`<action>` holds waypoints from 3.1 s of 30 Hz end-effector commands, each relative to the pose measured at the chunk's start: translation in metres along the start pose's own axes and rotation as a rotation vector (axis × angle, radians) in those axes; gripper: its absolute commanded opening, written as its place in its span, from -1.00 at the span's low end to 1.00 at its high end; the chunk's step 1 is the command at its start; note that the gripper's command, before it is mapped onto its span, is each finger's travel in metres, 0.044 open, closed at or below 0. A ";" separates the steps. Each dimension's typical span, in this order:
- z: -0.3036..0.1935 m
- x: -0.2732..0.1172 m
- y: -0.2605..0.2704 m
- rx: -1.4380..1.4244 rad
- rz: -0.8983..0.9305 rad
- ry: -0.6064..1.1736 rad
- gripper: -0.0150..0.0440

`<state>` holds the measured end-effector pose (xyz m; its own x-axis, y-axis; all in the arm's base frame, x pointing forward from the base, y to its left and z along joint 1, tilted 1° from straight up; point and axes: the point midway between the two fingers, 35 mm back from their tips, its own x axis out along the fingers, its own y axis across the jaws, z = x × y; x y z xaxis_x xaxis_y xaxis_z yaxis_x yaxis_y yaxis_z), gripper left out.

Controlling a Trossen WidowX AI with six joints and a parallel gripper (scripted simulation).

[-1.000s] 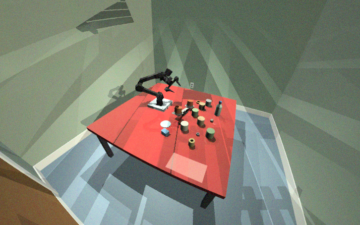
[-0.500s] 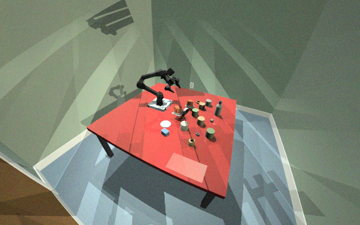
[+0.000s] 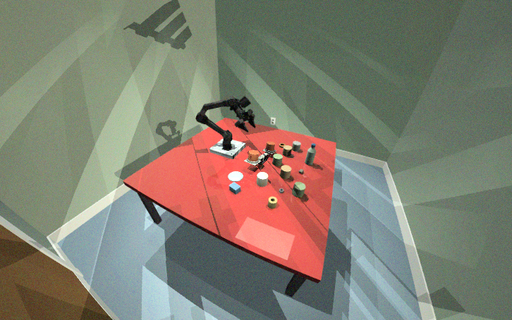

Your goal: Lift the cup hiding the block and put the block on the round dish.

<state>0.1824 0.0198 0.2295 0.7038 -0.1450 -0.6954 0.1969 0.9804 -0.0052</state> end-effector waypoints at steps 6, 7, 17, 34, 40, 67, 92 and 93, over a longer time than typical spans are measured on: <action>0.011 0.009 0.019 -0.229 0.018 0.096 1.00; 0.012 0.011 0.022 -0.261 0.022 0.109 1.00; 0.023 0.031 0.049 -0.564 0.080 0.241 1.00; 0.030 0.084 0.092 -1.001 0.257 0.427 1.00; 0.029 0.104 0.106 -1.144 0.341 0.485 1.00; 0.006 0.166 0.136 -1.477 0.608 0.586 1.00; -0.022 0.195 0.138 -1.477 0.608 0.586 1.00; -0.023 0.197 0.138 -1.477 0.608 0.586 1.00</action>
<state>0.3323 0.1290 0.0799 0.0384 0.0000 -0.9993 -0.9779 0.2058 -0.0376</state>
